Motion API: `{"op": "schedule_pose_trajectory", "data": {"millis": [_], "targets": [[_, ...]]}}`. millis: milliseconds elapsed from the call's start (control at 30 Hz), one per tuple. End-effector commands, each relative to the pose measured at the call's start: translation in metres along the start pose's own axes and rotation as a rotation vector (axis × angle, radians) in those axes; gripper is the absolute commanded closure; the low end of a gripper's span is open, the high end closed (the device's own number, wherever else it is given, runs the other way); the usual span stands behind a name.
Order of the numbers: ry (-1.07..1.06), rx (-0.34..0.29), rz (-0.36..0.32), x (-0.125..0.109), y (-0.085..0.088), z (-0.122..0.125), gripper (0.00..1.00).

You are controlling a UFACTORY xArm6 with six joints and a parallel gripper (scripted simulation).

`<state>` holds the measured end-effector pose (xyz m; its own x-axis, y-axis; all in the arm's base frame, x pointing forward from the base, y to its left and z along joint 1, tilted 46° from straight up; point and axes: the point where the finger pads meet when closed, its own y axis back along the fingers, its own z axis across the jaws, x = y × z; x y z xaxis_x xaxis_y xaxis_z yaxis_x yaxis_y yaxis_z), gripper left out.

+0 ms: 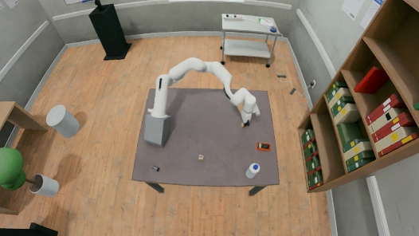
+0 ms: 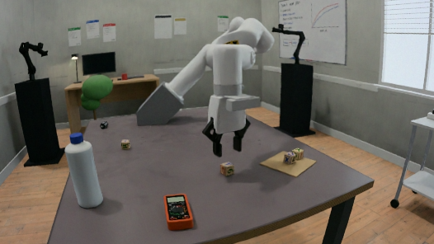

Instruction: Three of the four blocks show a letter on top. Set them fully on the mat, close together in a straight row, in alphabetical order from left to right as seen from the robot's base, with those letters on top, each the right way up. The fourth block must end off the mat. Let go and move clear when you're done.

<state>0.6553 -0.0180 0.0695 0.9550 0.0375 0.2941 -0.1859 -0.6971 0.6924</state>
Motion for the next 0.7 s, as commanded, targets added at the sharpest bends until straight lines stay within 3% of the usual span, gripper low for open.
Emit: {"op": "schedule_pose_trajectory", "data": {"millis": [0, 667], "targets": [[0.001, -0.002, 0.003, 0.001, -0.004, 0.0, 0.31], [0.001, -0.002, 0.003, 0.001, -0.023, 0.001, 0.31]]}}
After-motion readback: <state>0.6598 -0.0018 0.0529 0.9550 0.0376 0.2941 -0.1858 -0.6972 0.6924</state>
